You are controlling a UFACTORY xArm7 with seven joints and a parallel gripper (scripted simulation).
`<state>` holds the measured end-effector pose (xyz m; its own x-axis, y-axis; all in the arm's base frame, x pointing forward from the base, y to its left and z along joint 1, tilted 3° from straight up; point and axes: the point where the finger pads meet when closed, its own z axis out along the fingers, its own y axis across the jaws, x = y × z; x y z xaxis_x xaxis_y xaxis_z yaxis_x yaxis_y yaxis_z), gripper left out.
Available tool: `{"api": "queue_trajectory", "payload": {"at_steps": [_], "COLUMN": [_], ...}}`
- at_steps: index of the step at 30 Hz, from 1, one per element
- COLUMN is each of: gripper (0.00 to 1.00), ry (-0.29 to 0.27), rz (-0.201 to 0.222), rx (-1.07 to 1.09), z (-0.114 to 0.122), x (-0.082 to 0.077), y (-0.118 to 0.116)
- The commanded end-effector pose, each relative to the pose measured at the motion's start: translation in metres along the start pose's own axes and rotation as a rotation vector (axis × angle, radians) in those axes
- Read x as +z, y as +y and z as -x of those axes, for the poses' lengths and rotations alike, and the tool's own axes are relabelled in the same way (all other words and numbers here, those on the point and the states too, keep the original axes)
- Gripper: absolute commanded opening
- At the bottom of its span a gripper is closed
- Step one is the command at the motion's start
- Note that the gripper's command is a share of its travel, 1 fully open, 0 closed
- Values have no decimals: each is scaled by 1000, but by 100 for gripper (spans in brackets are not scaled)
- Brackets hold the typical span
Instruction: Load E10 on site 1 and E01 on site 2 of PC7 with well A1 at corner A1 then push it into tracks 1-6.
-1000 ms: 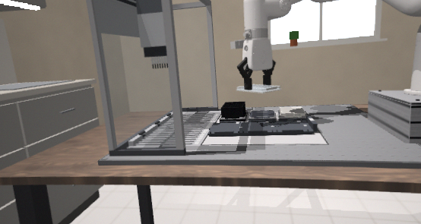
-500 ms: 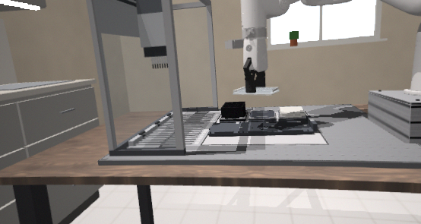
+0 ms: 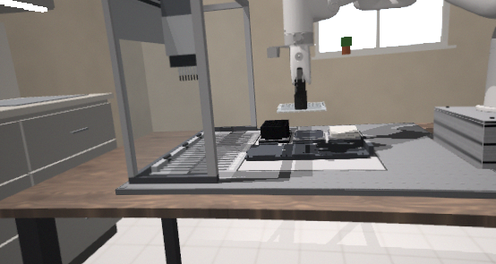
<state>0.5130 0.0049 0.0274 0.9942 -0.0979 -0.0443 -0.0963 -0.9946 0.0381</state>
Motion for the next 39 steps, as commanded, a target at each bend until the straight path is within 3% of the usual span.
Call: {"api": "queue_trajectory", "payload": {"at_steps": [1,39], "gripper": [0,0], "ry": [1,2], "rz": [-2,-1], "rx": [-143,-1210], "z": [-1,-1], "x": [-2,-2], "y": [-1,-1]}}
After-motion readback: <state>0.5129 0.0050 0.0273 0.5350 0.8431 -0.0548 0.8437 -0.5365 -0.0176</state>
